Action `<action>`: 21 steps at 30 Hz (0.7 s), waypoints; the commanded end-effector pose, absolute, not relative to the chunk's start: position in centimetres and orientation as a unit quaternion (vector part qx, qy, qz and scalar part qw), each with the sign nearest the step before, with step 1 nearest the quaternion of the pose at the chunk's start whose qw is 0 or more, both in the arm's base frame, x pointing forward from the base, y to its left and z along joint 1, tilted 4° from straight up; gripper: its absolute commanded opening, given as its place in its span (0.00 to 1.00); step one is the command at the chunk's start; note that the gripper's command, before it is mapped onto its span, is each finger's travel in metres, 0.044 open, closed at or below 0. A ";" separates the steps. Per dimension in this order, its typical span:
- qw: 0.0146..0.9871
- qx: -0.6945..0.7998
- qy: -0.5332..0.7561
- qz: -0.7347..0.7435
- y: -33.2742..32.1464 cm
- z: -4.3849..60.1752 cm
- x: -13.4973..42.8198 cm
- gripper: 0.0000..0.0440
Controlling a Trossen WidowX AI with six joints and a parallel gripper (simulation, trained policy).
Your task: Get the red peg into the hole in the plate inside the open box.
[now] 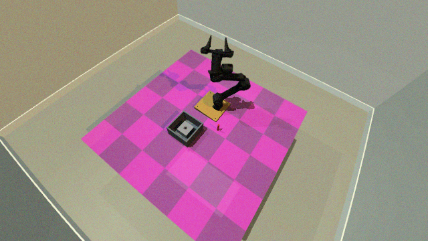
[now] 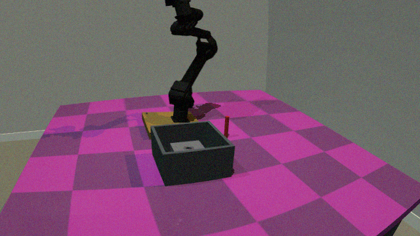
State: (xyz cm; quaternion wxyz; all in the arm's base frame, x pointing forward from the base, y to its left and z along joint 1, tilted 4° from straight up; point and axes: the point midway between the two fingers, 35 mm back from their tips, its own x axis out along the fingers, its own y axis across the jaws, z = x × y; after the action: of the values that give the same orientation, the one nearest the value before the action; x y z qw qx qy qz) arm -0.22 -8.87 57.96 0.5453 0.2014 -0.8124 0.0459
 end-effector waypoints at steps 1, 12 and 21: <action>0.551 0.207 -0.808 0.033 -9.3 57.8 0.3 0.95; 0.623 0.315 -0.713 -0.069 -14.4 55.2 8.3 1.00; 0.679 0.394 -0.606 -0.130 -16.4 51.7 15.5 1.00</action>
State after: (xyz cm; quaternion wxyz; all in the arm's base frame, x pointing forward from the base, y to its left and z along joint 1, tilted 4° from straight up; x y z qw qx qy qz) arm 13.00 -15.89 53.19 0.6598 0.3698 -0.6453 -0.1072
